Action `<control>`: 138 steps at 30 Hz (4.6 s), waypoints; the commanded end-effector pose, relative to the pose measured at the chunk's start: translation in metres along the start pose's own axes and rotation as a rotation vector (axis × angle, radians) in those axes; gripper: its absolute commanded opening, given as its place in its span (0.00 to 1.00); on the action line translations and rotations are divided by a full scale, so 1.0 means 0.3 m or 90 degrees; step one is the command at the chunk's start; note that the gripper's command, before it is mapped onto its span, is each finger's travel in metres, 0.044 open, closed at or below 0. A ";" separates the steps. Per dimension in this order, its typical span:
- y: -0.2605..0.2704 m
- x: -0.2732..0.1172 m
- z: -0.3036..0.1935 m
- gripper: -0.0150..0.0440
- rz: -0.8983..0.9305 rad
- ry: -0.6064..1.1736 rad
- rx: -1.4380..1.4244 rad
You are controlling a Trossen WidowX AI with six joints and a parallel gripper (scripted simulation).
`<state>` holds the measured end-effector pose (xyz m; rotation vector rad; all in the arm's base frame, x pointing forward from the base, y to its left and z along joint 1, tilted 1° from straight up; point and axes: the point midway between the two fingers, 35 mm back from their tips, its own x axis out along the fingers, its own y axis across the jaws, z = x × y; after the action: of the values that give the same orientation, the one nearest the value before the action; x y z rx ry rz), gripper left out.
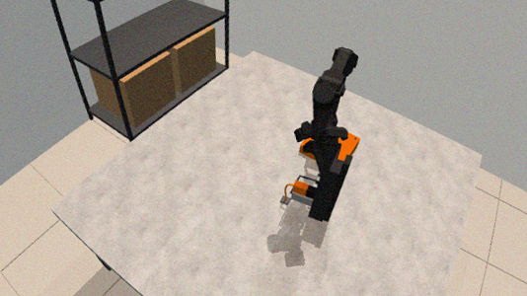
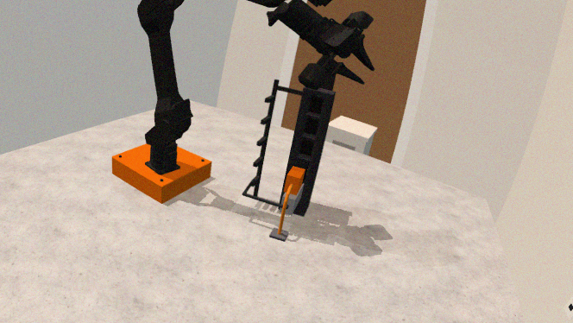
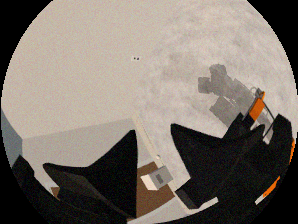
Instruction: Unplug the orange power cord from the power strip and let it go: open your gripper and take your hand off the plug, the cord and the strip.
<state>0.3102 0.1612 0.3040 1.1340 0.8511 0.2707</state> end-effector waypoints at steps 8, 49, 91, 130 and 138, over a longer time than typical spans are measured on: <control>-0.408 0.093 0.121 0.53 -0.351 -0.055 0.193; -0.674 0.054 0.023 0.53 -0.676 -0.090 0.335; -0.707 0.066 0.042 0.25 -0.674 -0.087 0.334; -0.747 0.021 0.120 0.79 -0.677 -0.092 0.334; -0.773 -0.055 0.272 1.00 -0.678 -0.094 0.332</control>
<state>0.2987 0.0229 0.1149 0.9937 1.3181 -0.9405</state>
